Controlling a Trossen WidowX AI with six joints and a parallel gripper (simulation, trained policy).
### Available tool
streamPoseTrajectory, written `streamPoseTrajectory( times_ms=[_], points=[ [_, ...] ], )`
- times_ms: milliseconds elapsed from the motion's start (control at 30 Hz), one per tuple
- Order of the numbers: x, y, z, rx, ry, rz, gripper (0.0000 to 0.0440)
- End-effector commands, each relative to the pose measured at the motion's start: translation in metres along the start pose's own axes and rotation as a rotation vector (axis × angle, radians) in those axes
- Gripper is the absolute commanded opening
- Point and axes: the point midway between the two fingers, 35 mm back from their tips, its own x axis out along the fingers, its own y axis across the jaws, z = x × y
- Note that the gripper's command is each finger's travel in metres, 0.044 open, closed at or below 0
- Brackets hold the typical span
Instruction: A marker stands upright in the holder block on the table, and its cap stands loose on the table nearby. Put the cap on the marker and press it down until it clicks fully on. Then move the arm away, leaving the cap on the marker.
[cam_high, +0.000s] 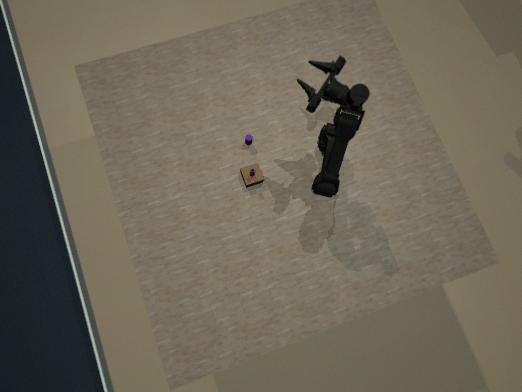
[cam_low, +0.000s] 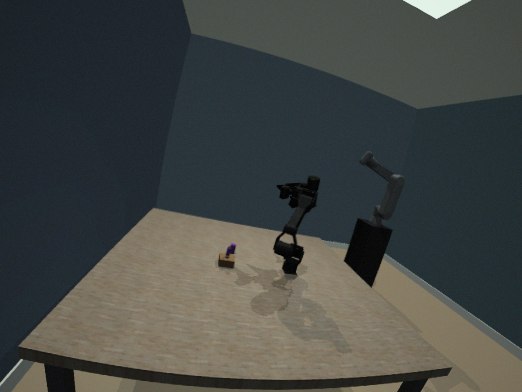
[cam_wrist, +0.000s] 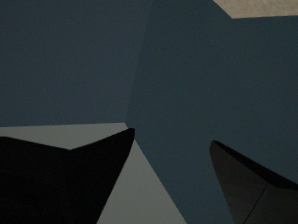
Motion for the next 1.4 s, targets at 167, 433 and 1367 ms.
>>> streamPoseTrajectory(
  times_ms=[167, 433, 1367],
  points=[
    [0.005, 0.003, 0.006, 0.116, -0.038, -0.046, 0.0328],
    [0.009, 0.005, 0.013, 0.227, -0.082, -0.087, 0.0327],
    [0.029, 0.007, 0.045, 0.568, -0.286, -0.208, 0.0325]
  ],
)
